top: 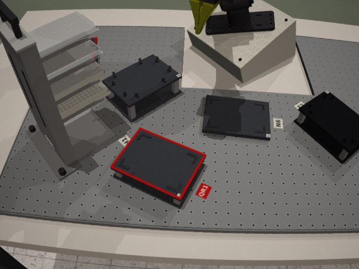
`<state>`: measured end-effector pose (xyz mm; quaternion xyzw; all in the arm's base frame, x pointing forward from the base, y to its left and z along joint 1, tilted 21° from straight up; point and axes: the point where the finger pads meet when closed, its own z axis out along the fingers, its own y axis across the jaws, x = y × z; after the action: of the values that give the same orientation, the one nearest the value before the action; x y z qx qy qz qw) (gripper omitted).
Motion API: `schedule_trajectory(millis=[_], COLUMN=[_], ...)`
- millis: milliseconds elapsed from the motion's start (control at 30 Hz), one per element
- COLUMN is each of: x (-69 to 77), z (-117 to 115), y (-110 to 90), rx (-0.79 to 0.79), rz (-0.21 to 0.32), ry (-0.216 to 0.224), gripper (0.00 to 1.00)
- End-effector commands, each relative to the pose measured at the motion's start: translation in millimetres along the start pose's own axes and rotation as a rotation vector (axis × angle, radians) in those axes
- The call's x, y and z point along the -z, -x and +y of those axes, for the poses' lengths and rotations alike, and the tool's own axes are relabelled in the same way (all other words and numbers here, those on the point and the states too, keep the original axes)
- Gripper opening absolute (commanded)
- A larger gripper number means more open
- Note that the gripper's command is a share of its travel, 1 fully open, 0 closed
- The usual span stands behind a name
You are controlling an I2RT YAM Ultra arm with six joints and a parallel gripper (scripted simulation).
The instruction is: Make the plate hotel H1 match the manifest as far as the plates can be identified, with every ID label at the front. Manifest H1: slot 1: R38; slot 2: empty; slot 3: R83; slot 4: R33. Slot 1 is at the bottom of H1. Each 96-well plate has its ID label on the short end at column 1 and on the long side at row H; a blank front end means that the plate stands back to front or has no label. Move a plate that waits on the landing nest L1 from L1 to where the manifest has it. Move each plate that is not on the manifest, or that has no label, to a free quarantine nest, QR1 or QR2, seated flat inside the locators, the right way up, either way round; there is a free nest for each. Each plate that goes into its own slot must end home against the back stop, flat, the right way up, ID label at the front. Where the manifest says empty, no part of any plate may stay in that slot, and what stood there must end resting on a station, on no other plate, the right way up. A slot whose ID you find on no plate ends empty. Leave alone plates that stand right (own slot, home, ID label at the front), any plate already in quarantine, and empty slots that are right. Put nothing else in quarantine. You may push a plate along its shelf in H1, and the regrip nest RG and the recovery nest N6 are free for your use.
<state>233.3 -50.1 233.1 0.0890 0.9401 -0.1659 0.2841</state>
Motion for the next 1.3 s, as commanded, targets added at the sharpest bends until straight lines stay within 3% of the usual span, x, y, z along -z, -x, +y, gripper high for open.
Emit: schedule_trajectory(millis=[0, 1267], x=[4.6, 2.6], z=[-1.6, -0.8], y=[8.1, 7.3], rx=[-0.070, -0.460], rz=[-0.094, -0.464], ry=[-0.020, -0.176], gripper=[0.00, 0.00])
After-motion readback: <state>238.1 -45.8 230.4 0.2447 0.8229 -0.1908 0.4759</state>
